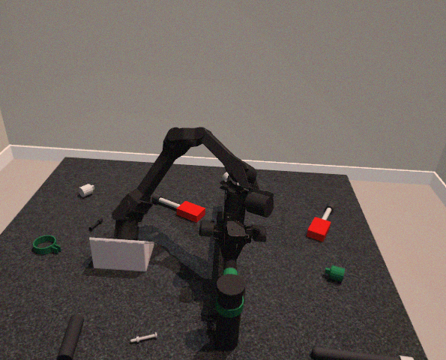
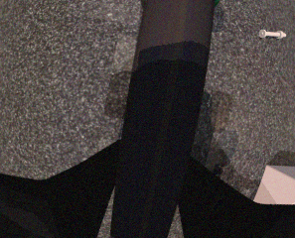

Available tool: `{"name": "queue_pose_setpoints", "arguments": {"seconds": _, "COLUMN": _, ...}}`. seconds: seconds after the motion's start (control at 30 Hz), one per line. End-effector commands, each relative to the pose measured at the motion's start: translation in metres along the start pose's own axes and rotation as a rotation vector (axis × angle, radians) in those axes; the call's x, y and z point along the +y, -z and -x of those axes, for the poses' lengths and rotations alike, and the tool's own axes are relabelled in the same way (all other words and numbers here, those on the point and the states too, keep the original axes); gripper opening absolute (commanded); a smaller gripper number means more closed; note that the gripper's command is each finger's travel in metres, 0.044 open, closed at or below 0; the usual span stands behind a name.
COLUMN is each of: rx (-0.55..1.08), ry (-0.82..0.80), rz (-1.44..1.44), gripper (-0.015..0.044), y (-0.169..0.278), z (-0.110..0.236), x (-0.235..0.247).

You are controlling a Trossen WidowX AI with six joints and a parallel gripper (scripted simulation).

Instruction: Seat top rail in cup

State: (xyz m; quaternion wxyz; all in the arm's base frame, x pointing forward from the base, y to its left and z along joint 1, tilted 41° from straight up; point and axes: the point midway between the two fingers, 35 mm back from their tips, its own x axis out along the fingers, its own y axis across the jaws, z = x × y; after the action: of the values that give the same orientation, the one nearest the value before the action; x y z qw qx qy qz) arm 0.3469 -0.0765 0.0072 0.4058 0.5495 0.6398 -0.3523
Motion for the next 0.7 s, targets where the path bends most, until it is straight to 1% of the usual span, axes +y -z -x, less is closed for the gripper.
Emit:
{"name": "queue_pose_setpoints", "arguments": {"seconds": 0.0, "rx": 0.000, "ry": -0.001, "rz": -0.001, "gripper": 0.0105, "y": 0.000, "z": 0.001, "x": 0.000}}
{"name": "queue_pose_setpoints", "arguments": {"seconds": 0.23, "rx": 0.000, "ry": -0.001, "rz": -0.001, "gripper": 0.0289, "y": 0.002, "z": 0.004, "x": 0.000}}
{"name": "queue_pose_setpoints", "arguments": {"seconds": 0.33, "rx": 0.000, "ry": 0.000, "rz": 0.000, "gripper": 0.0368, "y": 0.010, "z": 0.017, "x": 0.000}}
{"name": "queue_pose_setpoints", "arguments": {"seconds": 0.43, "rx": 0.001, "ry": 0.001, "rz": 0.000, "gripper": 0.0440, "y": 0.022, "z": 0.037, "x": -0.001}}
{"name": "queue_pose_setpoints", "arguments": {"seconds": 0.5, "rx": 0.001, "ry": 0.001, "rz": 0.000, "gripper": 0.0440, "y": 0.028, "z": 0.047, "x": -0.002}}
{"name": "queue_pose_setpoints", "arguments": {"seconds": 0.67, "rx": 0.001, "ry": 0.001, "rz": 0.000, "gripper": 0.0440, "y": 0.029, "z": 0.048, "x": -0.002}}
